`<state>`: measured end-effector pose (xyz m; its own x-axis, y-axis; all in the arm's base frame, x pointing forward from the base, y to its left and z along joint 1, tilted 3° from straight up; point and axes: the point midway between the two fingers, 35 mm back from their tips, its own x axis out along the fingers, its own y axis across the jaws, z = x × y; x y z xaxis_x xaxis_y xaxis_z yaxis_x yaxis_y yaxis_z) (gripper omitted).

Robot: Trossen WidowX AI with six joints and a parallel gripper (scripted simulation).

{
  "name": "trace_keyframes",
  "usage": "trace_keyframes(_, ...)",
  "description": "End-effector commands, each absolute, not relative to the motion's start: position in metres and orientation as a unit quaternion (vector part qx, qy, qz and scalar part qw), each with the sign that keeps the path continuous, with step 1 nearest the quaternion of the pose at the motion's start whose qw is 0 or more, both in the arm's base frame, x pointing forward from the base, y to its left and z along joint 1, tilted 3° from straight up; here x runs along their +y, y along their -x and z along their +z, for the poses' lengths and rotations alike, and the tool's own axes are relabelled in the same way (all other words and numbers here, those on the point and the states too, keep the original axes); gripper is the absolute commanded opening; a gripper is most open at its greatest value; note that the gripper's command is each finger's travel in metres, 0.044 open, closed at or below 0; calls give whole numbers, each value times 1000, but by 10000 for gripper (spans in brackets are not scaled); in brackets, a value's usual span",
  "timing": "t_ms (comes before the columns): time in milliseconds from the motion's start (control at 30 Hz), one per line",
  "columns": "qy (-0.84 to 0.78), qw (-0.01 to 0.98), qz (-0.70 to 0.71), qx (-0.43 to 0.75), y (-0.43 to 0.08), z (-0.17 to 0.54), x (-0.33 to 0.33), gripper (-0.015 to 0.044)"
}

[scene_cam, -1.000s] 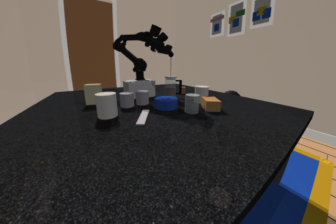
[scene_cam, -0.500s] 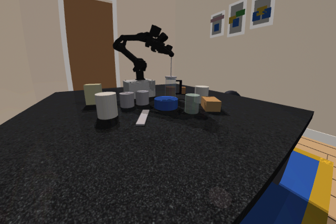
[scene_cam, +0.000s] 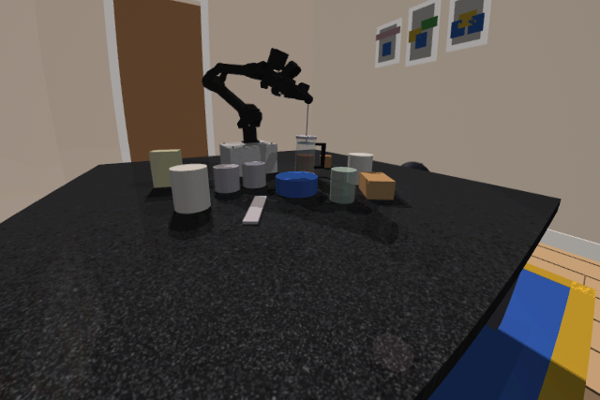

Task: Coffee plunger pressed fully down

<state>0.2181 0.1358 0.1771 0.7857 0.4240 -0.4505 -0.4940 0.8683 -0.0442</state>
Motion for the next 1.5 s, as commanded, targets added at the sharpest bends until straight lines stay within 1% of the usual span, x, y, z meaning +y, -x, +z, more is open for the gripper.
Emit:
trace_keyframes(0, 90, 935, 244, 244, -217, 151, 135, 131)
trace_keyframes(1467, 90, 935, 244, 243, -234, 82, 140, 131)
